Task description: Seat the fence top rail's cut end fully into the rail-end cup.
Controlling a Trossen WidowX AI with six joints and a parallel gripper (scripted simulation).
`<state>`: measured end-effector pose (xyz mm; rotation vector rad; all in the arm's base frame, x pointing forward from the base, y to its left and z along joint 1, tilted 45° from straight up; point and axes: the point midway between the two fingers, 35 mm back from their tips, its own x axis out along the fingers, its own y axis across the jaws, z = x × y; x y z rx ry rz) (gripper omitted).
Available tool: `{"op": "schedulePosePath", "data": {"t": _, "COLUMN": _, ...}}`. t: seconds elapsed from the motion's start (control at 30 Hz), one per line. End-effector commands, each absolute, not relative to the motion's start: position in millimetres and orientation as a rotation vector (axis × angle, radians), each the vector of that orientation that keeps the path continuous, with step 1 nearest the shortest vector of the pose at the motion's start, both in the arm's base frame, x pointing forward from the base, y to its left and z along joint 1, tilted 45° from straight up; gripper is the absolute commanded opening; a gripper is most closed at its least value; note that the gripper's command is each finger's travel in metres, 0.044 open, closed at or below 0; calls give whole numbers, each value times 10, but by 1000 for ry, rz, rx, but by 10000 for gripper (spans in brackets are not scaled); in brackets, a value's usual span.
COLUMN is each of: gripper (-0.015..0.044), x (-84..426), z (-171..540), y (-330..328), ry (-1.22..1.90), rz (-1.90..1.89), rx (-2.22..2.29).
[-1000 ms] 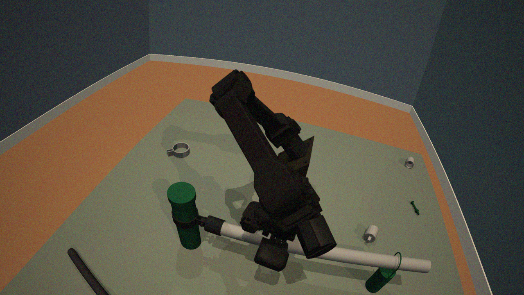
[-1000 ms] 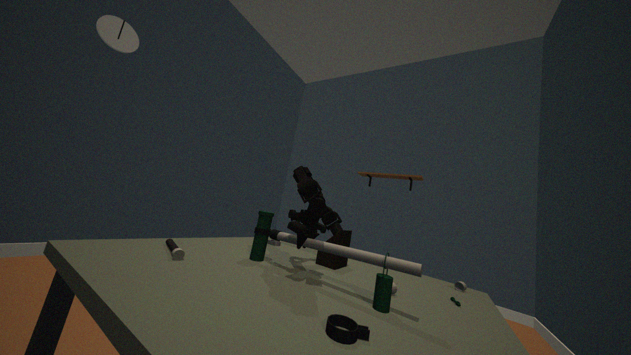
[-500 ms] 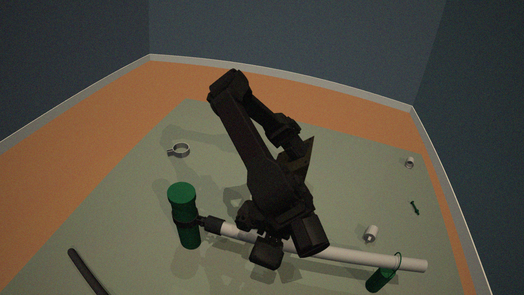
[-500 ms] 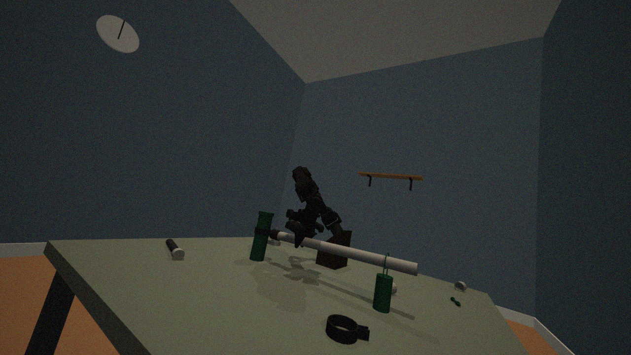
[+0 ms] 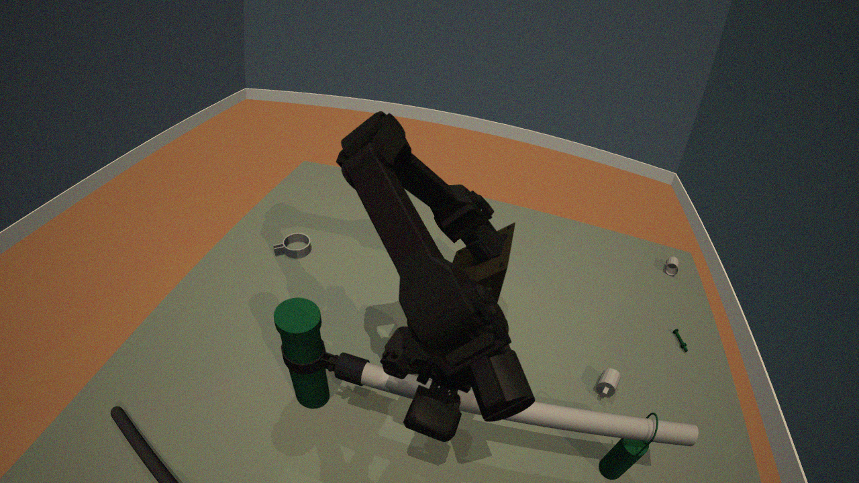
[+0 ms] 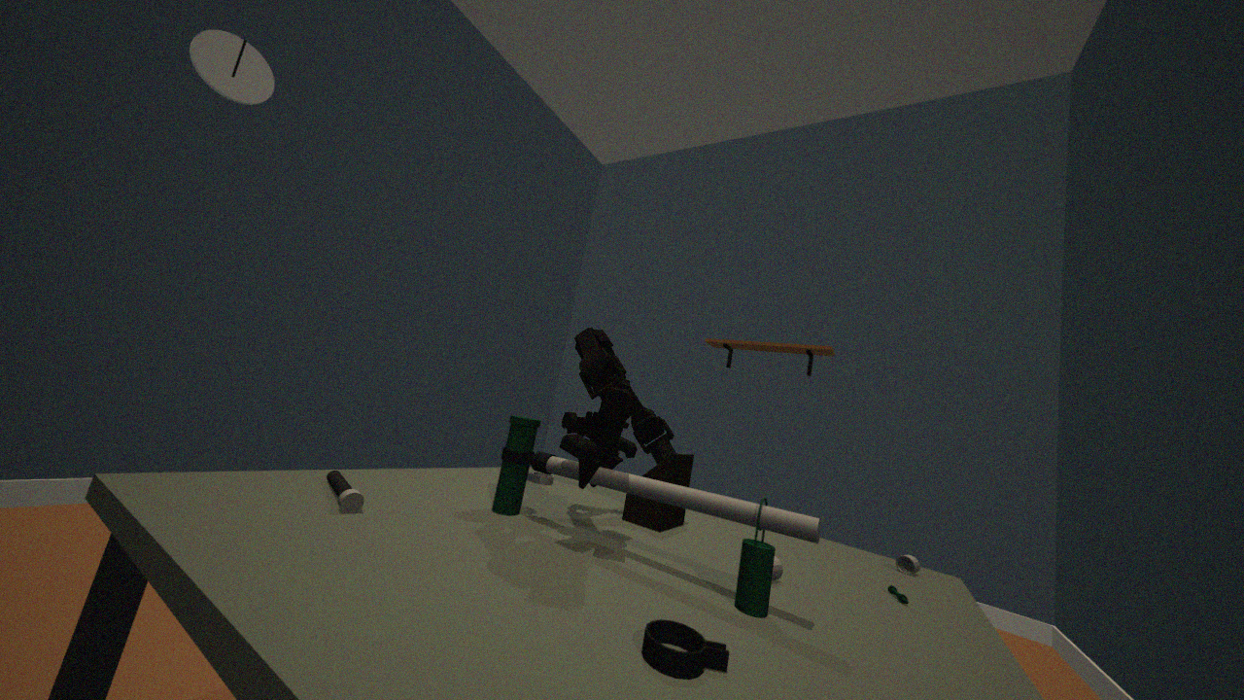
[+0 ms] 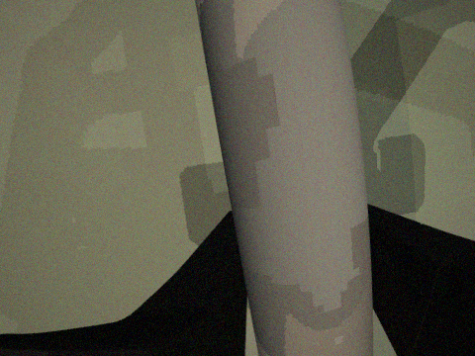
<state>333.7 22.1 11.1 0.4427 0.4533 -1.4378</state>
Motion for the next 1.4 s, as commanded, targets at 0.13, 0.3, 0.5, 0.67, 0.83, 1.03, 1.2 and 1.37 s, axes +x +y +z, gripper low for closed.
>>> {"op": "schedulePosePath", "data": {"t": 0.13, "gripper": 105, "x": 3338, "z": 110, "y": 226, "ry": 452, "rz": -1437, "rx": 444}}
{"op": "schedulePosePath", "data": {"t": 0.3, "gripper": 236, "x": 3338, "z": 110, "y": 226, "ry": 452, "rz": -1437, "rx": 444}}
{"op": "schedulePosePath", "data": {"t": 0.5, "gripper": 394, "x": 3329, "z": 113, "y": 387, "ry": 456, "rz": -1435, "rx": 446}}
{"op": "schedulePosePath", "data": {"t": 0.67, "gripper": 440, "x": 3297, "z": 123, "y": 626, "ry": 459, "rz": -1435, "rx": 447}}
{"op": "schedulePosePath", "data": {"t": 0.83, "gripper": 440, "x": 3262, "z": 134, "y": 791, "ry": 458, "rz": -1437, "rx": 446}}
{"op": "schedulePosePath", "data": {"t": 1.03, "gripper": 440, "x": 3223, "z": 362, "y": 1057, "ry": 457, "rz": -1425, "rx": 447}}
{"op": "schedulePosePath", "data": {"t": 1.2, "gripper": 440, "x": 3207, "z": 404, "y": 1111, "ry": 456, "rz": -1426, "rx": 447}}
{"op": "schedulePosePath", "data": {"t": 1.37, "gripper": 440, "x": 3207, "z": 404, "y": 1111, "ry": 456, "rz": -1426, "rx": 447}}
